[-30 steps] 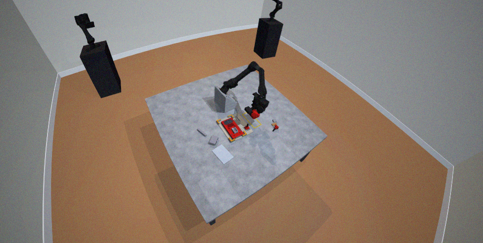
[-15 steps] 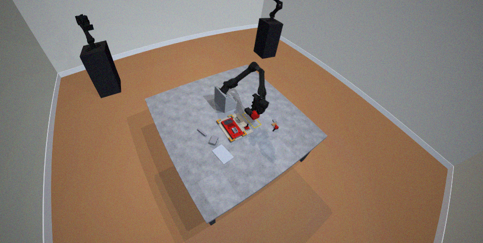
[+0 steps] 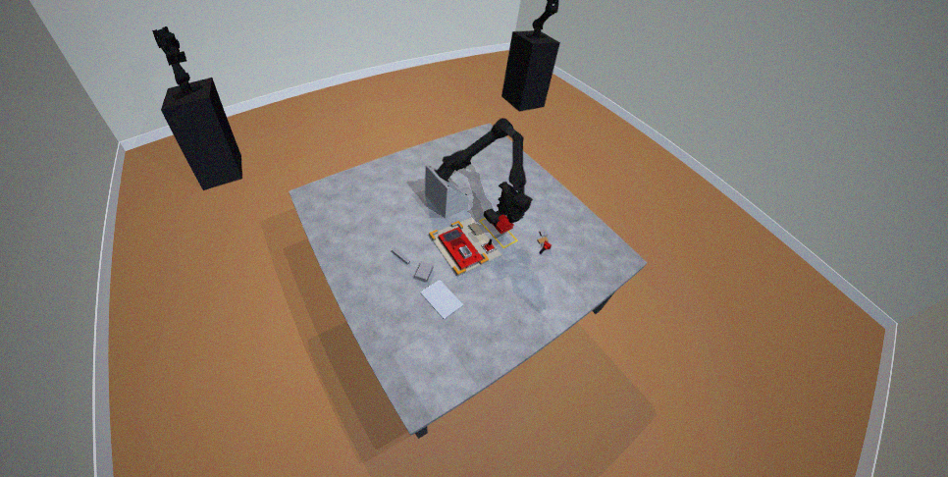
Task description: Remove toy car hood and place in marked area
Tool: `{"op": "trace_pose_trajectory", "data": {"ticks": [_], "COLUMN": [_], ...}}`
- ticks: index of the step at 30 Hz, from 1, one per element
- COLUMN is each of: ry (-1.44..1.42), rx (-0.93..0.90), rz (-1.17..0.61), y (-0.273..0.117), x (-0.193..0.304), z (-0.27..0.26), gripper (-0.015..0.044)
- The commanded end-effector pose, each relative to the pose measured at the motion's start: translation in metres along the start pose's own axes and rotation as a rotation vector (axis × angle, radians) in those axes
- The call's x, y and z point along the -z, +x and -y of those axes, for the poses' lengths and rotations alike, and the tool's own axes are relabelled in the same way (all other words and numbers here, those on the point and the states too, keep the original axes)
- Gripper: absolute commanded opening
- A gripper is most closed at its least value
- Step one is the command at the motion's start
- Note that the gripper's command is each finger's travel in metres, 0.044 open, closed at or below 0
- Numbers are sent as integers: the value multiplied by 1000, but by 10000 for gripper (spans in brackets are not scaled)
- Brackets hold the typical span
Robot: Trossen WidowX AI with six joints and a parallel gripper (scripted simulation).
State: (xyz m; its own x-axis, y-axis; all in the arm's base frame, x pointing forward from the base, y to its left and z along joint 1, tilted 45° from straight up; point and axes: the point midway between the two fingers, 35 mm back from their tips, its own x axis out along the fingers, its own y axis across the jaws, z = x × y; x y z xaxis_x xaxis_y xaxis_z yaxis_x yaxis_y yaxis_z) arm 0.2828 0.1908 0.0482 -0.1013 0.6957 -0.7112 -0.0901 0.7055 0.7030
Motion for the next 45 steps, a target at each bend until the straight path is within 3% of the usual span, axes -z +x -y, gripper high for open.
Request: {"op": "trace_pose_trajectory", "data": {"ticks": [1, 45], "ry": [10, 10], "rx": [5, 0], "rz": [-7, -7], "y": [5, 33], "x": [3, 6], "z": [3, 1], "gripper": [0, 0]}}
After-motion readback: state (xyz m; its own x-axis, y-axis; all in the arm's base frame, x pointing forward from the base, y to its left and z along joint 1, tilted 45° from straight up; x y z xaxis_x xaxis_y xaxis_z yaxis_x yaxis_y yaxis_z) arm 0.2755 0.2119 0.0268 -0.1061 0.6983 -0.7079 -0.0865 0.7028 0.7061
